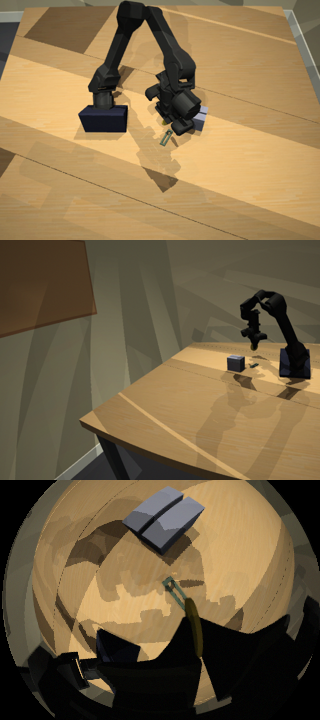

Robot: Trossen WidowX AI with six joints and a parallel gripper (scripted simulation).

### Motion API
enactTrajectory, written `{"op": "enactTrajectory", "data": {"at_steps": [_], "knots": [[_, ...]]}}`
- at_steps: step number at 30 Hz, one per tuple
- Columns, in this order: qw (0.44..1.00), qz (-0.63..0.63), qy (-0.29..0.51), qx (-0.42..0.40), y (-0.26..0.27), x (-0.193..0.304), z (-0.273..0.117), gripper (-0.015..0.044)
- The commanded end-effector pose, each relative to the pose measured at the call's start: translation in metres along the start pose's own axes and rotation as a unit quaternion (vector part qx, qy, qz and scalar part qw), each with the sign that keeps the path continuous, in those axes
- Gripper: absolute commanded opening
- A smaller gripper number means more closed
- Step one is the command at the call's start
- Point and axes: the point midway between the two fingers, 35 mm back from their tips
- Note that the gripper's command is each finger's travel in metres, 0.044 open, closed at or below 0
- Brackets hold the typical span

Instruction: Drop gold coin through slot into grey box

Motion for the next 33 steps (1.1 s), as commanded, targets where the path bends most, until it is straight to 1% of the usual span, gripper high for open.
{"op": "enactTrajectory", "data": {"at_steps": [1, 11, 22, 33], "knots": [[0.997, 0.075, 0.001, -0.002, 0.0014, -0.0003, 0.0002, 0.0000], [0.969, 0.246, 0.002, -0.001, 0.0029, -0.0017, 0.0000, 0.0000], [0.906, 0.422, 0.002, -0.001, 0.0045, -0.0033, -0.0001, 0.0000], [0.902, 0.433, 0.002, 0.000, 0.0019, -0.0088, -0.0007, 0.0000]]}}
Point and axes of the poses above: the point midway between the two fingers, 35 mm back from their tips, its own z axis out along the fingers, its own y axis across the jaws, x = y × z, and after that the axes turned 12 degrees about -z, right-handed
